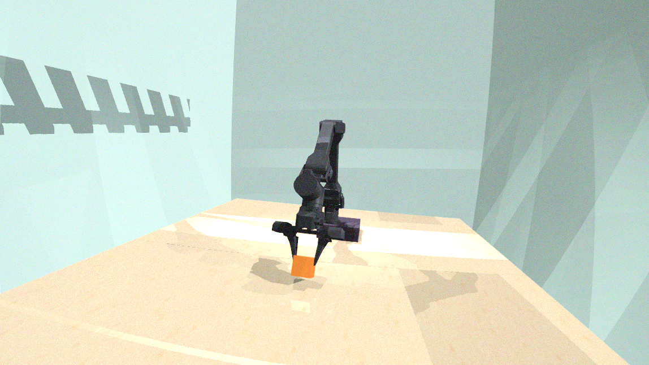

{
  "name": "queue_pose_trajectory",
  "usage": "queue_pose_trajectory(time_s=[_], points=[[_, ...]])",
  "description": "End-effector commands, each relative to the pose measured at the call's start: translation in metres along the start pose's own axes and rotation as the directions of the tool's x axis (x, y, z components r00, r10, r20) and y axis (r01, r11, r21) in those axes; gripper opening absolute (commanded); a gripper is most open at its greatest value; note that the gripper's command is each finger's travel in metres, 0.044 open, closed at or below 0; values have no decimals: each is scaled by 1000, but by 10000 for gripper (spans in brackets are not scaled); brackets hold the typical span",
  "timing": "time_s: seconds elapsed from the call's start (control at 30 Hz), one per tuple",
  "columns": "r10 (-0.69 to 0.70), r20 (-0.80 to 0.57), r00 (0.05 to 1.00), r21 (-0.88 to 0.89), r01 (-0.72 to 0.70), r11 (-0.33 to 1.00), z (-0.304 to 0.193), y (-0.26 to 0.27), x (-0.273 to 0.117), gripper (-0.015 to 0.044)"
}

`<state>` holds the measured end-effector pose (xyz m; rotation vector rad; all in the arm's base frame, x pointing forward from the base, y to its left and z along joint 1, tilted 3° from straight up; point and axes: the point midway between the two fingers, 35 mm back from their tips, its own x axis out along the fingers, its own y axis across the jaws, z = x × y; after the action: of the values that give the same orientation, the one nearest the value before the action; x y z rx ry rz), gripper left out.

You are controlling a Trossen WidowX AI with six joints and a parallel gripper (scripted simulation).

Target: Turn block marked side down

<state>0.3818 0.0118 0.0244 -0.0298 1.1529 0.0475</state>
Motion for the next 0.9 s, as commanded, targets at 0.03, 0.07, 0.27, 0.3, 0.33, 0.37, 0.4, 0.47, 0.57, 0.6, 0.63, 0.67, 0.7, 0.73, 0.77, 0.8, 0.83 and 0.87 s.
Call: queue_pose_trajectory(time_s=[0.03,0.07,0.27,0.3,0.33,0.37,0.4,0.47,0.57,0.6,0.63,0.67,0.7,0.73,0.77,0.8,0.83,0.87], points=[[3,83,997,-5,-3,1000,-2,0,-4,0],[3,91,996,-5,-3,1000,-3,0,-4,0],[3,103,995,-5,-3,1000,-2,0,-2,0],[3,116,993,-5,-3,1000,-2,0,0,0],[3,131,991,-4,-3,1000,-2,0,3,0],[3,146,989,-4,-3,1000,-2,0,6,0],[4,161,987,-4,-3,1000,-2,0,8,0],[4,191,982,-4,-3,1000,-1,0,13,0],[4,236,972,-4,-3,1000,-2,0,19,0],[4,251,968,-4,-3,1000,-2,0,21,0],[4,266,964,-4,-3,1000,-2,0,22,0],[4,280,960,-3,-3,1000,-2,0,24,0],[4,295,956,-3,-3,1000,-3,0,25,0],[4,309,951,-3,-3,1000,-3,0,26,0],[4,324,946,-3,-3,1000,-3,0,28,0],[4,338,941,-3,-3,1000,-4,0,29,0],[4,352,936,-3,-3,1000,-4,0,29,0],[4,367,930,-3,-3,1000,-5,0,30,0]])
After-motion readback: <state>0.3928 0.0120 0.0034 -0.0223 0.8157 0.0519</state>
